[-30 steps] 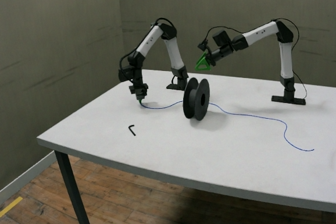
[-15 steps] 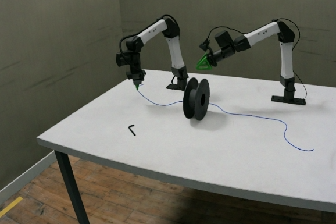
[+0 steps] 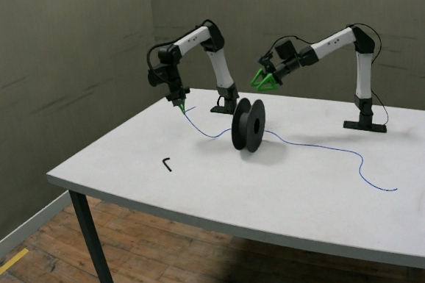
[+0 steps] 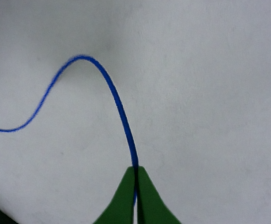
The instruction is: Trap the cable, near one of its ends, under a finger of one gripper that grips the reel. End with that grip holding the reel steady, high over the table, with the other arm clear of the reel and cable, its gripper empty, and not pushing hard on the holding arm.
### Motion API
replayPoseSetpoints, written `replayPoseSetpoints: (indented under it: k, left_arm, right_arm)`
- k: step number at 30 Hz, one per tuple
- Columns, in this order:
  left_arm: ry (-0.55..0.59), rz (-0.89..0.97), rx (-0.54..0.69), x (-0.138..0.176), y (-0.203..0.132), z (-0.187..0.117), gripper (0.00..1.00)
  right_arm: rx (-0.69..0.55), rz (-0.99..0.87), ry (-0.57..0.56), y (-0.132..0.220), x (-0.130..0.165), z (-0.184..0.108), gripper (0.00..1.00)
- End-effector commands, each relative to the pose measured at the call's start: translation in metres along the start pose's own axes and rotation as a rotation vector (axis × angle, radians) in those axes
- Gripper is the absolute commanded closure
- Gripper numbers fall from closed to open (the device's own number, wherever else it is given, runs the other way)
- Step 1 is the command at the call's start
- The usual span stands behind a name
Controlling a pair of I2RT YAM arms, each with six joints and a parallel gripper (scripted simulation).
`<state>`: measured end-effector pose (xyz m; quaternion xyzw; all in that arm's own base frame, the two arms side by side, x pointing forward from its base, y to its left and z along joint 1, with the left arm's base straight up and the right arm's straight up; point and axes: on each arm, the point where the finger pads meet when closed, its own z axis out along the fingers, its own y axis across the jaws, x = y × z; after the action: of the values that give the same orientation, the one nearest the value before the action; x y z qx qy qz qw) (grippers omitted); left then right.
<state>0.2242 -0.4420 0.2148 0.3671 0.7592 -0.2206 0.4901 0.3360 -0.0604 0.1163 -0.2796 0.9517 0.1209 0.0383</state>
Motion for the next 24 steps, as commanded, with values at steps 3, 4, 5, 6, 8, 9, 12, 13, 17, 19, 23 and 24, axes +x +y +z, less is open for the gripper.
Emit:
replayPoseSetpoints:
  k: [3, 4, 5, 6, 8, 9, 12, 13, 17, 19, 23, 24]
  left_arm:
    - [-0.046, -0.15, -0.33, -0.002, 0.029, -0.005, 0.28]
    - [-0.049, -0.167, -0.372, 0.0, 0.032, -0.006, 0.28]
    - [-0.05, -0.183, -0.411, 0.003, 0.034, -0.006, 0.28]
    - [-0.05, -0.198, -0.448, 0.005, 0.037, -0.007, 0.28]
    - [-0.049, -0.228, -0.525, 0.01, 0.042, -0.009, 0.28]
    - [-0.049, -0.243, -0.564, 0.012, 0.044, -0.009, 0.28]
    - [-0.053, -0.279, -0.654, 0.016, 0.049, -0.009, 0.28]
    - [-0.053, -0.279, -0.654, 0.016, 0.049, -0.009, 0.28]
    - [-0.057, -0.303, -0.711, 0.017, 0.052, -0.008, 0.28]
    - [-0.061, -0.319, -0.743, 0.017, 0.053, -0.006, 0.28]
    - [-0.067, -0.337, -0.775, 0.015, 0.055, -0.004, 0.28]
    - [-0.069, -0.341, -0.78, 0.014, 0.055, -0.003, 0.28]
  right_arm:
    - [-0.177, 0.149, -0.121, 0.025, -0.07, -0.003, 1.0]
    - [-0.204, 0.168, -0.142, 0.03, -0.083, -0.004, 1.0]
    - [-0.23, 0.186, -0.164, 0.034, -0.097, -0.004, 1.0]
    - [-0.252, 0.203, -0.192, 0.037, -0.113, -0.005, 1.0]
    - [-0.307, 0.243, -0.248, 0.045, -0.145, -0.006, 1.0]
    - [-0.339, 0.267, -0.276, 0.05, -0.162, -0.007, 1.0]
    - [-0.4, 0.299, -0.358, 0.06, -0.208, -0.01, 1.0]
    - [-0.4, 0.299, -0.358, 0.06, -0.208, -0.01, 1.0]
    - [-0.477, 0.339, -0.423, 0.073, -0.251, -0.011, 1.0]
    - [-0.525, 0.358, -0.464, 0.082, -0.279, -0.011, 1.0]
    - [-0.577, 0.377, -0.509, 0.094, -0.309, -0.011, 1.0]
    - [-0.591, 0.382, -0.52, 0.098, -0.317, -0.01, 1.0]
